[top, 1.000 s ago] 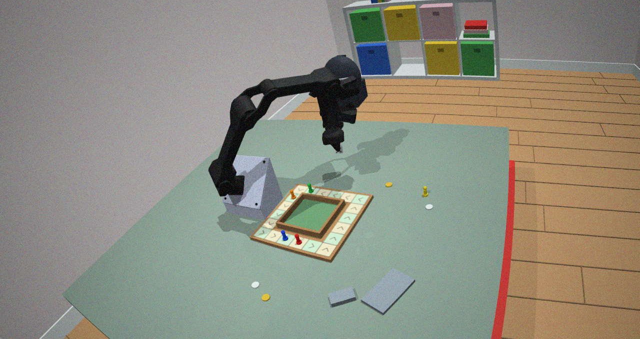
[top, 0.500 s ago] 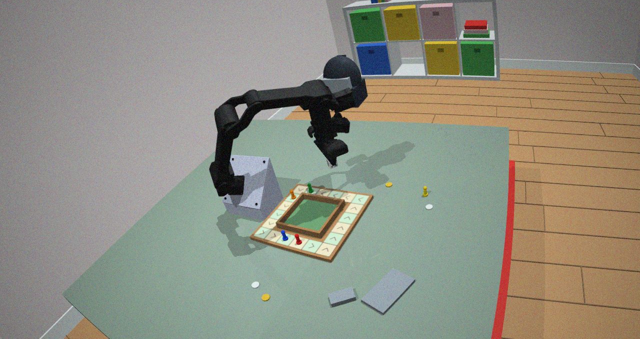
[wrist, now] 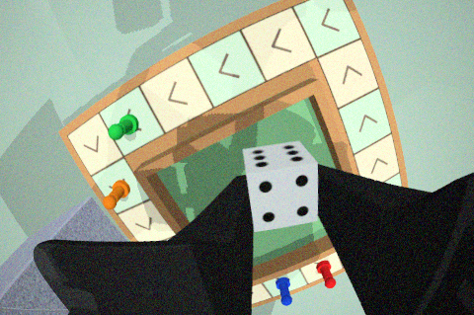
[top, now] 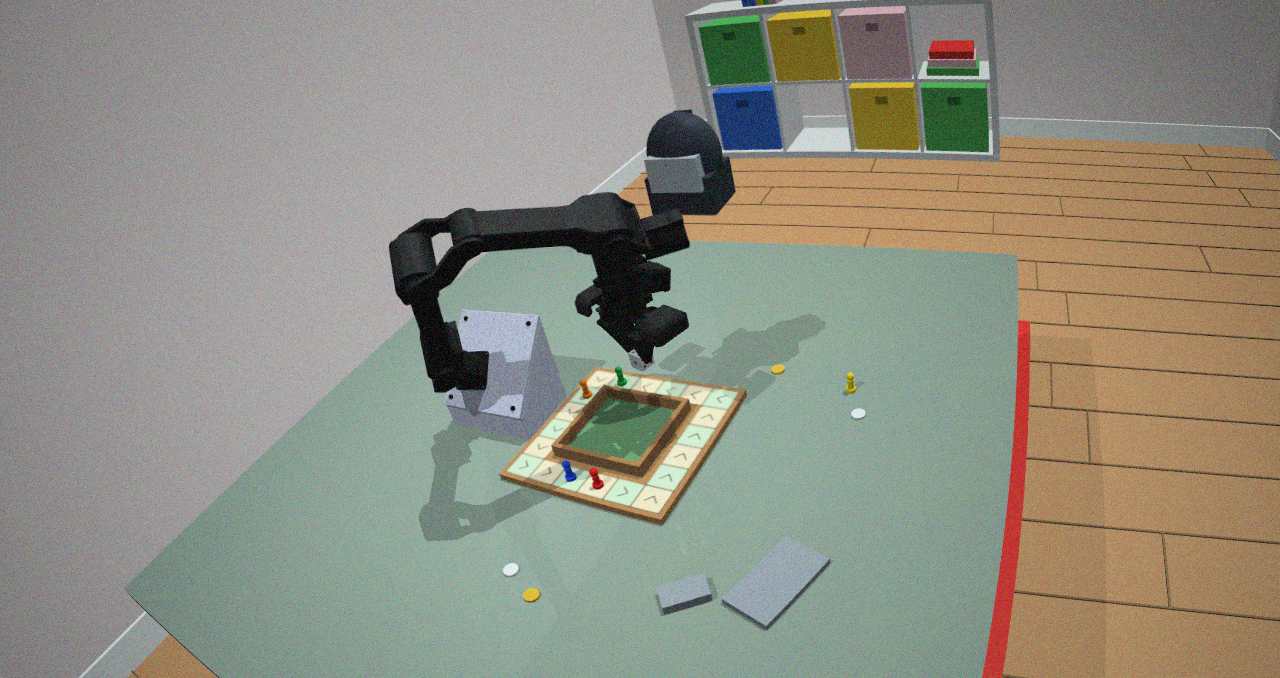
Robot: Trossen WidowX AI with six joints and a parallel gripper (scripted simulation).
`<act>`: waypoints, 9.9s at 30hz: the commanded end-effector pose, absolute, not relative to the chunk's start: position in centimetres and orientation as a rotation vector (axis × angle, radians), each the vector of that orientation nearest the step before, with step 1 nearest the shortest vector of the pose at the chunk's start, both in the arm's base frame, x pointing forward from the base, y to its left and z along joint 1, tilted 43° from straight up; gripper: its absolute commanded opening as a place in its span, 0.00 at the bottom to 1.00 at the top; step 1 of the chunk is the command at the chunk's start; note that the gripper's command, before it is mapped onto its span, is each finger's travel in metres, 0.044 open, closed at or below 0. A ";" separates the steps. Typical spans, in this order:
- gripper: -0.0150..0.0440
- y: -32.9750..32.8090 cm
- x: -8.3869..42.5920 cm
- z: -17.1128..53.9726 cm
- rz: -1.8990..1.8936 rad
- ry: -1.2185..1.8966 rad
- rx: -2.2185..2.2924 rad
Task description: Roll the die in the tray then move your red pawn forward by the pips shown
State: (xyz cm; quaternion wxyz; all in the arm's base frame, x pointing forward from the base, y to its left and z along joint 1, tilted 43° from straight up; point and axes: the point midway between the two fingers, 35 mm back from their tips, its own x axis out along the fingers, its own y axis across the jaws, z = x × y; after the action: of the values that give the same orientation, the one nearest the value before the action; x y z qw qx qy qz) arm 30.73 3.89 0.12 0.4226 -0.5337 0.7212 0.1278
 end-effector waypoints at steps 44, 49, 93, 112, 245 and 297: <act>0.25 -2.0 26.4 1.2 1.126 1.230 -1.066; 0.25 -2.0 26.5 1.5 1.133 1.180 -1.055; 0.39 -1.9 27.1 5.9 1.129 1.188 -1.053; 1.00 0.5 27.1 7.2 1.091 1.344 -1.107; 0.25 -4.9 30.9 12.1 -0.780 1.476 -0.391; 0.25 -2.4 39.1 -5.1 -0.785 1.458 -0.388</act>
State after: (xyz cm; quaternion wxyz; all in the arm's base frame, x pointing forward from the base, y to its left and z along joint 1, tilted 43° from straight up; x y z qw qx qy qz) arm 39.30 -2.34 -4.78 0.6608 -0.1661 0.6437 -0.3484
